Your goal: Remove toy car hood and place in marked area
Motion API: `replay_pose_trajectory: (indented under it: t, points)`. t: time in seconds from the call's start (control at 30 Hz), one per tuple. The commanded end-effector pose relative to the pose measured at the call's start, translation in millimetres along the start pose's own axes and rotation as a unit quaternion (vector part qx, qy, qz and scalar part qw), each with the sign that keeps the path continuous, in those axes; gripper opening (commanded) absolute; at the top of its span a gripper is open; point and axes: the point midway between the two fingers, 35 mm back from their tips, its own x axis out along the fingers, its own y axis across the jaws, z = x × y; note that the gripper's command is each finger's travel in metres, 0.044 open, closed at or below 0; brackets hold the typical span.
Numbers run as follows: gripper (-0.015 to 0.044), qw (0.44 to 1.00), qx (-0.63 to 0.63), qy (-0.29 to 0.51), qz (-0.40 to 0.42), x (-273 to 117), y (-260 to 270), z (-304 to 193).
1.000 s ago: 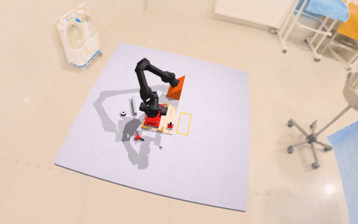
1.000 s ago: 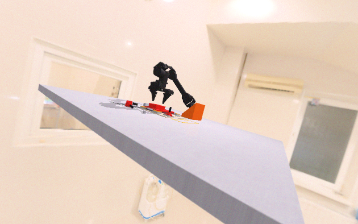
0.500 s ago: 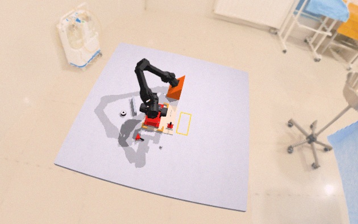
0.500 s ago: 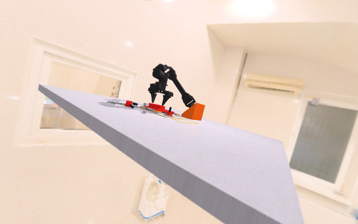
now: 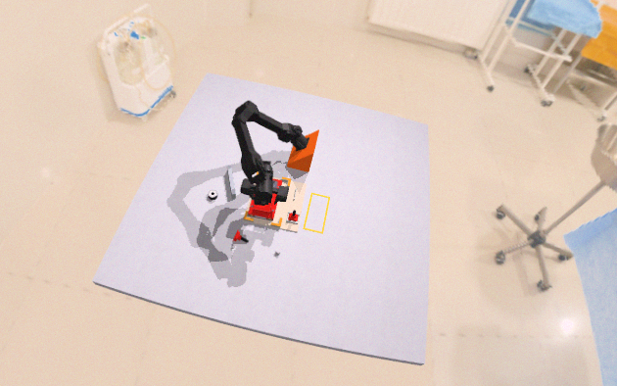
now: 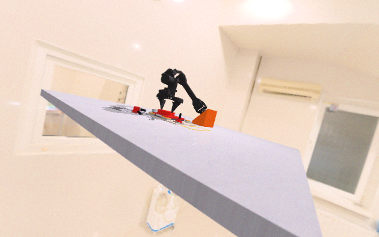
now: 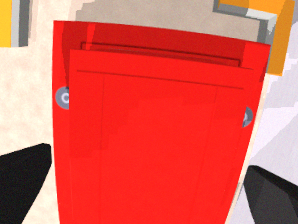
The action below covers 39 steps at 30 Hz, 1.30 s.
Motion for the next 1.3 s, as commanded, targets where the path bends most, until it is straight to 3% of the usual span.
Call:
replay_pose_trajectory:
  t: [0.0,0.77,0.9,1.2,1.27]
  points:
    - [0.0440,1.000,-0.003,0.001,-0.003,3.0,0.1,-1.3]
    - [0.0440,1.000,-0.003,0.001,-0.003,14.3,-0.1,-1.5]
    - [0.0335,1.000,0.000,0.000,0.000,11.6,-0.4,0.0]
    - [0.0275,1.000,0.000,0.000,0.000,11.6,-0.4,0.0]
    - [0.0222,1.000,0.000,0.000,0.000,11.3,-0.4,0.0]
